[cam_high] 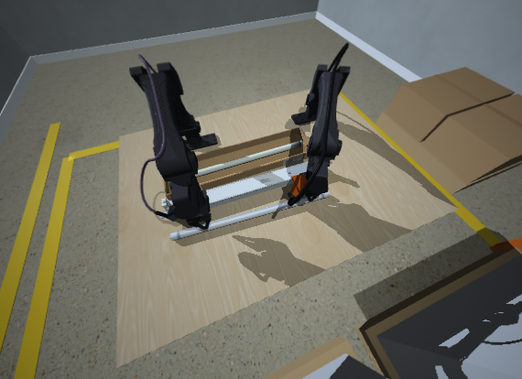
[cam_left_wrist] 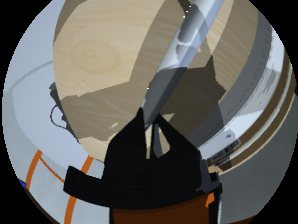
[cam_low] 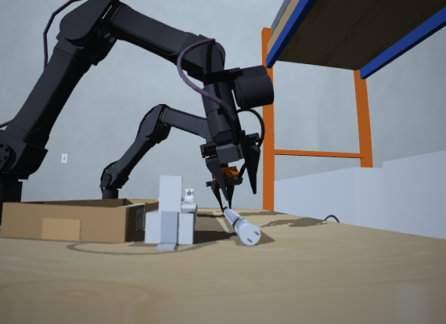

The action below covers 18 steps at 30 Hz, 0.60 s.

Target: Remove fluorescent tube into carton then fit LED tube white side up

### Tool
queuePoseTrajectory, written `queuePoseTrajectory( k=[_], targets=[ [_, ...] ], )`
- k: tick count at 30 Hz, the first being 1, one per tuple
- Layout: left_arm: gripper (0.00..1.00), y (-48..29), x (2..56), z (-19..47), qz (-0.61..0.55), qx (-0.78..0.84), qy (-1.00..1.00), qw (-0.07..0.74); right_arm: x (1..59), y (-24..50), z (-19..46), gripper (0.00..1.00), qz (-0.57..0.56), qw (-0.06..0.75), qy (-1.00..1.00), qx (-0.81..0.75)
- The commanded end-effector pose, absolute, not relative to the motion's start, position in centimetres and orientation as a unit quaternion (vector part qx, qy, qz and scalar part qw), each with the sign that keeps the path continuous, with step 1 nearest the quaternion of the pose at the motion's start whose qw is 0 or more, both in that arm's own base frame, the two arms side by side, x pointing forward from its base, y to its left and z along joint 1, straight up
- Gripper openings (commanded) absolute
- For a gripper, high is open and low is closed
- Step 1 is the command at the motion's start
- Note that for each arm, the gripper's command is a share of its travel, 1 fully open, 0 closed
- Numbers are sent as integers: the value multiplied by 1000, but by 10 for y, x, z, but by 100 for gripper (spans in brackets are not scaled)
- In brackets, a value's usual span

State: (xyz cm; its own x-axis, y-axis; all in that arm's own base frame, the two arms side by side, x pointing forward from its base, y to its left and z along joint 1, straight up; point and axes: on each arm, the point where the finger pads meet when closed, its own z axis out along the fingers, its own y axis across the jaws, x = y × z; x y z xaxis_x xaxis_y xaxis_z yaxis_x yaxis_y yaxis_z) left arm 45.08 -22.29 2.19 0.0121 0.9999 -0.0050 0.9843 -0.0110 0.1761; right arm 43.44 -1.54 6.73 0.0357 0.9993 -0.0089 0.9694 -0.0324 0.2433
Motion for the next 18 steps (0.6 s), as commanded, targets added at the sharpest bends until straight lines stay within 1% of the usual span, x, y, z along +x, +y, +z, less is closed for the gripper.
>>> queuePoseTrajectory(
  k=[1,5,8,11,14,18],
  targets=[
    [11,-227,461,46,67,703,701,98,424,-19,70,49,45,52,693,718],
    [11,-227,461,46,67,703,701,98,415,-22,74,49,-1,9,693,721],
    [11,-227,461,46,67,703,701,98,415,-21,75,49,-6,-1,693,721],
    [11,-227,461,46,67,703,701,98,414,-7,78,49,-22,-28,702,711],
    [11,-227,461,46,67,703,701,98,422,-23,77,49,-24,-20,691,722],
    [11,-227,461,46,67,703,701,98,435,-17,74,49,-7,-1,697,717]
  ],
)
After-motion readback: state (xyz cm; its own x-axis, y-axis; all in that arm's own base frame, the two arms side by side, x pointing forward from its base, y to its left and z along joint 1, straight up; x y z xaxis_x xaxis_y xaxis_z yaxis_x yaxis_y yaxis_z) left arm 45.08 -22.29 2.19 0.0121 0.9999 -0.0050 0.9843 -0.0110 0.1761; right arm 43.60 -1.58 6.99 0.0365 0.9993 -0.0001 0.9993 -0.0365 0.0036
